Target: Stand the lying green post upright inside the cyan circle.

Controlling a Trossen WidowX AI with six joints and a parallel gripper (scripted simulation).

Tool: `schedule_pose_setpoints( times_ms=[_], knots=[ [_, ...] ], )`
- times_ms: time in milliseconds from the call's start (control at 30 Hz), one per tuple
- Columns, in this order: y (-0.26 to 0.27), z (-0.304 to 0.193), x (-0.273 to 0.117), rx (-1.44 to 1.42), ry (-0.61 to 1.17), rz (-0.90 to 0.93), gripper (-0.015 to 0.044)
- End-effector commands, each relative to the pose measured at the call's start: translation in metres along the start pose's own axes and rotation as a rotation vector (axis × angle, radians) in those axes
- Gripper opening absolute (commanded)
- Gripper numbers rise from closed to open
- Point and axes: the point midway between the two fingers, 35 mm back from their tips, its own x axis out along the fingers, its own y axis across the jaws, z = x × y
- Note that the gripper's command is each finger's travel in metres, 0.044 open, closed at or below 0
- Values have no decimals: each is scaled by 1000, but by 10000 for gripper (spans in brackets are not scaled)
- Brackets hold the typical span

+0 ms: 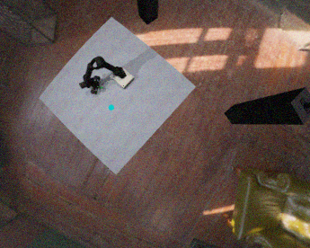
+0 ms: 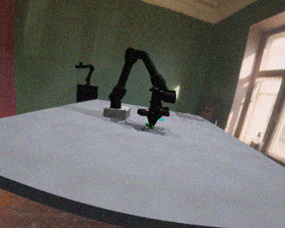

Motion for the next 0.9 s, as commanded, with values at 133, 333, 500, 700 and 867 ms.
schedule_pose_setpoints(
  times_ms=[133,333,500,700,867],
  knots=[
    [0,1,-6,1,0,-5,23],
    [1,3,-24,1,0,-4,23],
    [2,5,-39,1,0,-4,23],
    [3,5,-58,1,0,-4,23],
    [3,5,-74,1,0,-4,23]
  ],
)
